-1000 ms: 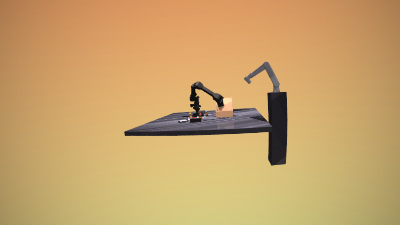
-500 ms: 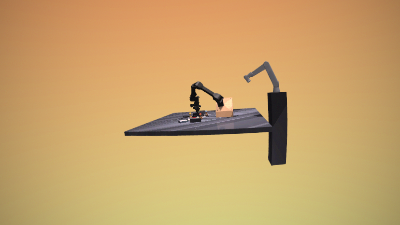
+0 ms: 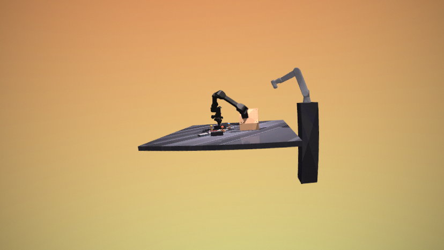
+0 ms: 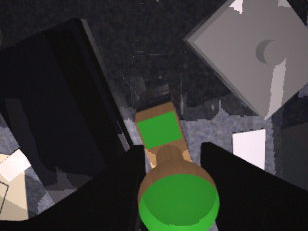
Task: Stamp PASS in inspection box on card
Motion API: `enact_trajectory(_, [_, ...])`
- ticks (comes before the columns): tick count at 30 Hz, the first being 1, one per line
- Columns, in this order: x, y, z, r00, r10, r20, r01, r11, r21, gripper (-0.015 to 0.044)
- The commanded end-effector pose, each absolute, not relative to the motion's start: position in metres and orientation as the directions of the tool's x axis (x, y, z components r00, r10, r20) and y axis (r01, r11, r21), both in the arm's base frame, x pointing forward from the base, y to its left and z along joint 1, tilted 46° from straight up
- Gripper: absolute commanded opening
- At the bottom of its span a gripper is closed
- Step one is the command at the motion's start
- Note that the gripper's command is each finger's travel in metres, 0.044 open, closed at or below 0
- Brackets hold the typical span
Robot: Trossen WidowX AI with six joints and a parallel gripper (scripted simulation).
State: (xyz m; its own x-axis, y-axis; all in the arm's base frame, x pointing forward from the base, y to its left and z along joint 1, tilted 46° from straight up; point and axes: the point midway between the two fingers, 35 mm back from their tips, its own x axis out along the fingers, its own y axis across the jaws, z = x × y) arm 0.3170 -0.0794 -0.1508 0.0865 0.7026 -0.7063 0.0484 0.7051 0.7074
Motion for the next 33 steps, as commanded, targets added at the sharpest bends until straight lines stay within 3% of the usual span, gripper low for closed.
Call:
enact_trajectory(1, [0.317,-0.083,-0.149,0.087,0.699,-0.709,0.048,0.708,0.704,0.0000])
enact_trajectory(33, [0.316,-0.094,-0.138,0.090,0.693,-0.715,0.048,0.714,0.698,0.0000])
